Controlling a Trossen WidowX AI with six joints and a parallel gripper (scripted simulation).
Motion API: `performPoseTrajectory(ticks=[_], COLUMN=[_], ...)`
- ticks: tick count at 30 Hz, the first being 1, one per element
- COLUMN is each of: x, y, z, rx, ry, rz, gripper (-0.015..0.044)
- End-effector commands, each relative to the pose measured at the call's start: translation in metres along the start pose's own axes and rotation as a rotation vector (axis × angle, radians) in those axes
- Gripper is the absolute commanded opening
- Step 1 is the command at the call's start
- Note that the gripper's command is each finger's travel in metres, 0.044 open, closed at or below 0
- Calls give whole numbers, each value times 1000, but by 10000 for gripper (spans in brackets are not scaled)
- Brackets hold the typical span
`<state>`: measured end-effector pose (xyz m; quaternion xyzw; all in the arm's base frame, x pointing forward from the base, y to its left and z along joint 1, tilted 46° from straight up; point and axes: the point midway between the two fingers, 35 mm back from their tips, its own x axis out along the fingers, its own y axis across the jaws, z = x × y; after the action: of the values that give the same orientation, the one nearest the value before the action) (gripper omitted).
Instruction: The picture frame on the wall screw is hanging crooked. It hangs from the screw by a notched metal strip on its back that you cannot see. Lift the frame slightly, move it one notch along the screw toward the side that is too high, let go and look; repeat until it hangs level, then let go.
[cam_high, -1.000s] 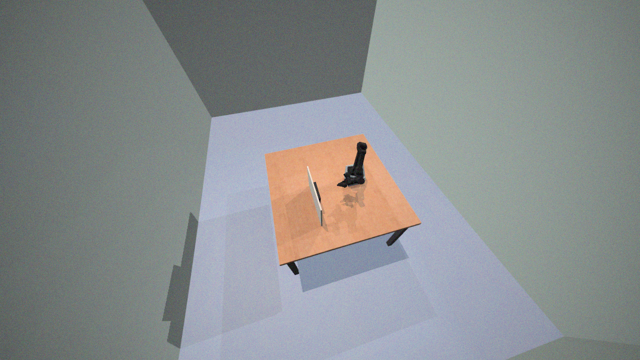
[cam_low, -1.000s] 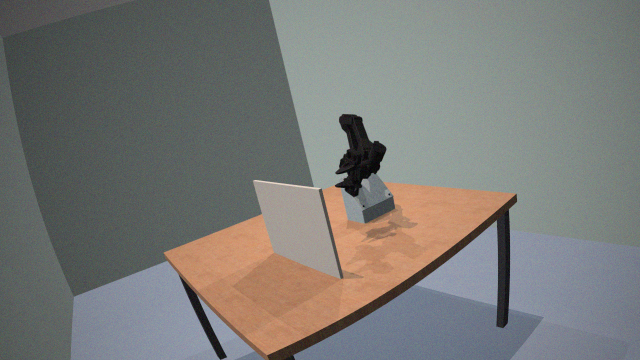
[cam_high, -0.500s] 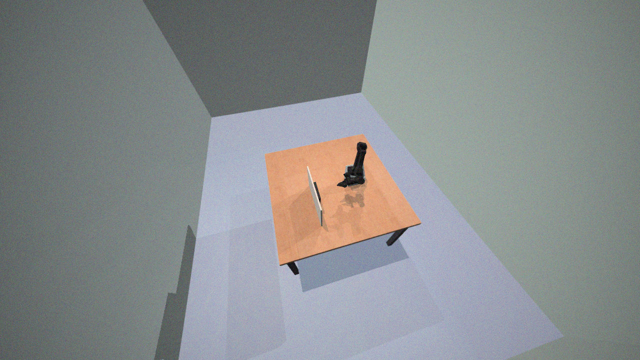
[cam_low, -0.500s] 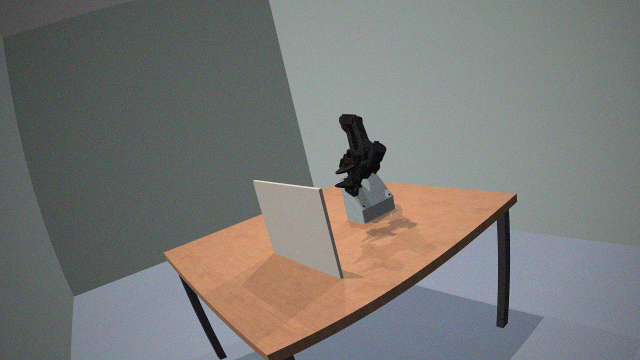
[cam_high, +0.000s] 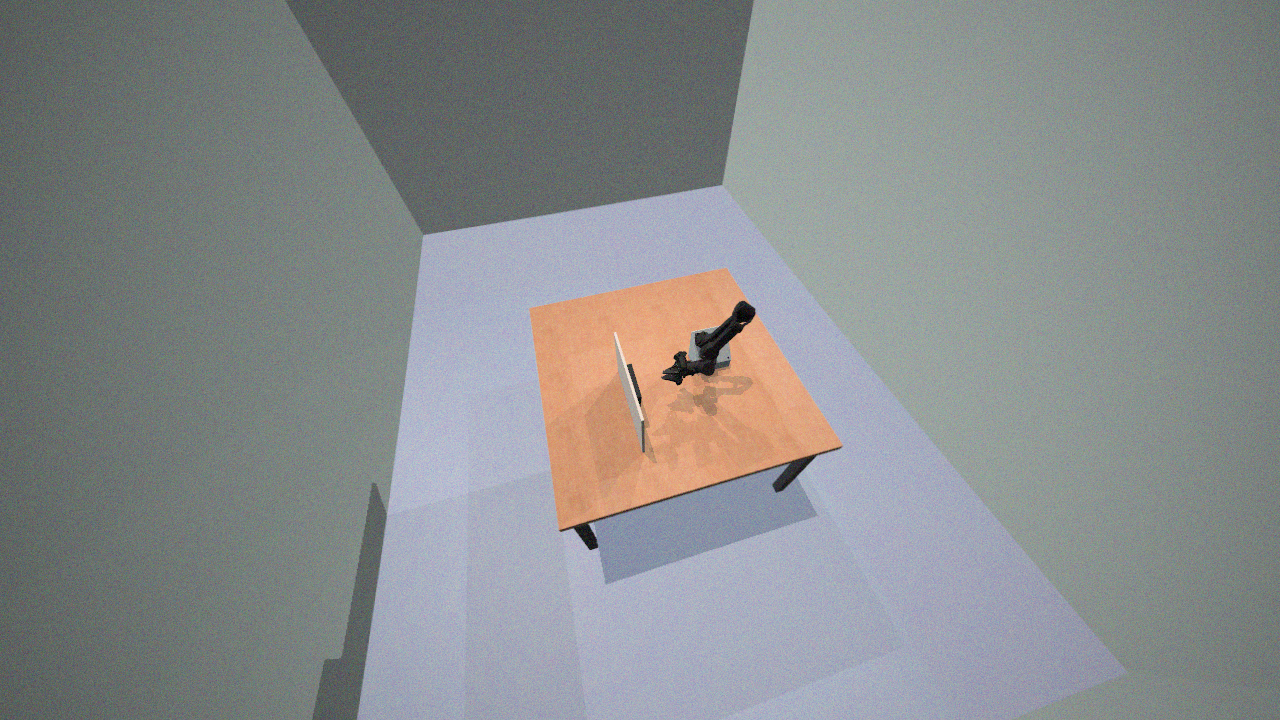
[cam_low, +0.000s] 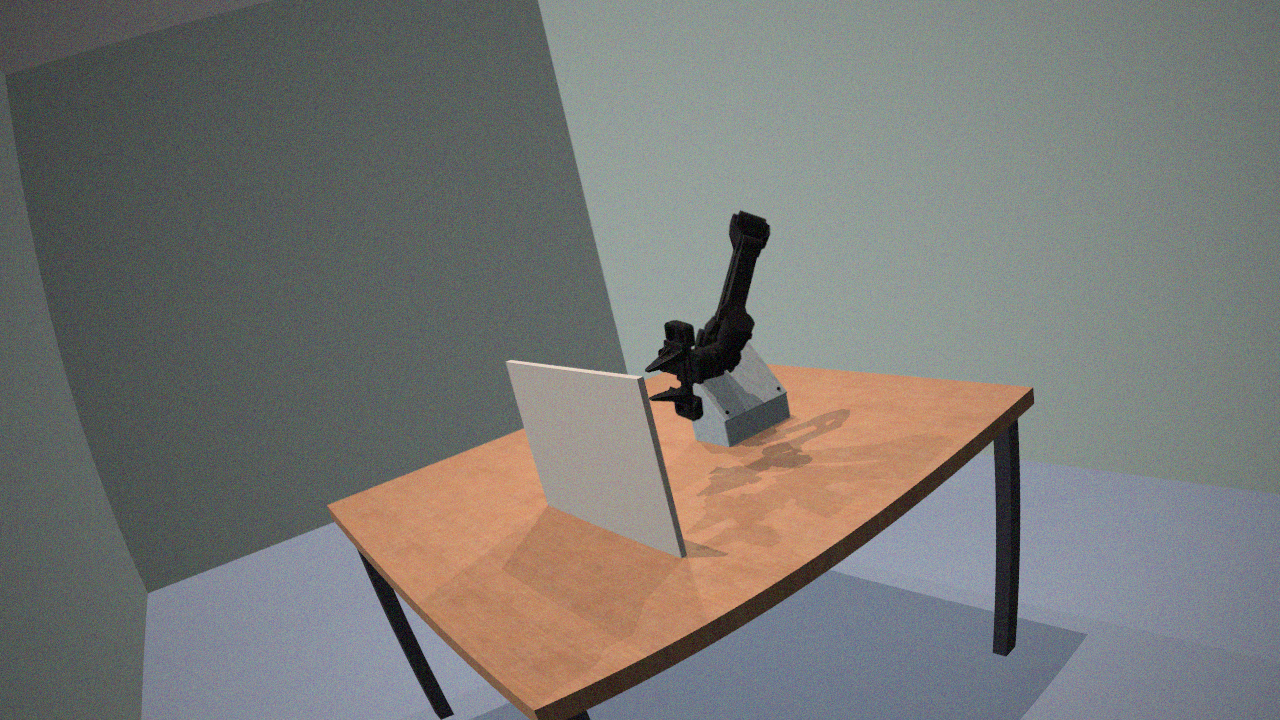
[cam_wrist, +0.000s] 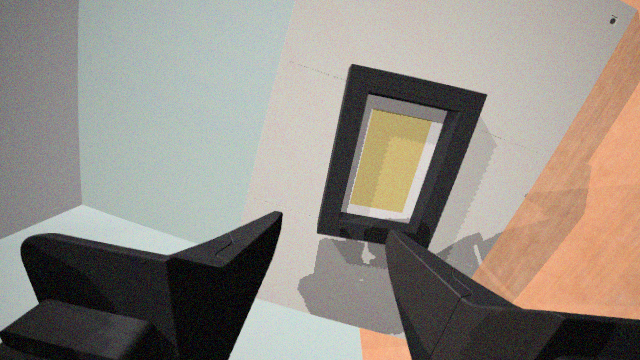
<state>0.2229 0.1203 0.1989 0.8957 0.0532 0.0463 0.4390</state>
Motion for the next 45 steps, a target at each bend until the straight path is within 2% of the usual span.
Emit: performPoseTrajectory(ticks=[1,16,28,45], x=[6,10,86,88], y=[-7,-6,-7,-7], z=[6,5,5,6], rx=[28,28,27,27], ry=[1,1,3,3], rz=[-9,-9,-6,-6], gripper=[260,260,260,260])
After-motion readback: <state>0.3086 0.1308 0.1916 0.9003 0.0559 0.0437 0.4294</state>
